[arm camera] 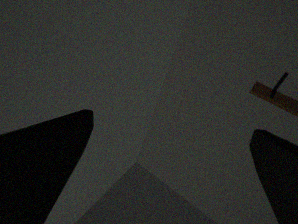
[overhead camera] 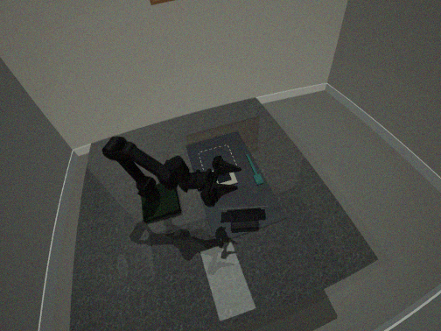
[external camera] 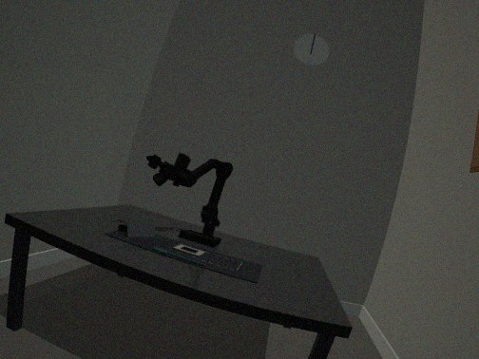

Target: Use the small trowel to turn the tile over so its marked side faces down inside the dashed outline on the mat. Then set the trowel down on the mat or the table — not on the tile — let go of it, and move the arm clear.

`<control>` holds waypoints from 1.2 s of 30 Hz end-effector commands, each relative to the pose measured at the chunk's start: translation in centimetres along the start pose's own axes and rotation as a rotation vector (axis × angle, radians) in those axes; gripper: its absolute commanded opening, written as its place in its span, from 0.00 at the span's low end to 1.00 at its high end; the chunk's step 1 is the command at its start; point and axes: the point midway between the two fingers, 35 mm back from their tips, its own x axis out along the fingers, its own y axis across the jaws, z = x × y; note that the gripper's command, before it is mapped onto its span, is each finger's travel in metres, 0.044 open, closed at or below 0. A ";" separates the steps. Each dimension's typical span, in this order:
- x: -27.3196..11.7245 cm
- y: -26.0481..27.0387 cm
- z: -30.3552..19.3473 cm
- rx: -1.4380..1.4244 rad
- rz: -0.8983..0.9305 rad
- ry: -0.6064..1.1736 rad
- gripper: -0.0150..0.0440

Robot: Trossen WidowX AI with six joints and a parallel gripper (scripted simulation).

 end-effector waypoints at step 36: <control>3.2 -2.5 12.8 -0.609 -0.401 -0.734 0.42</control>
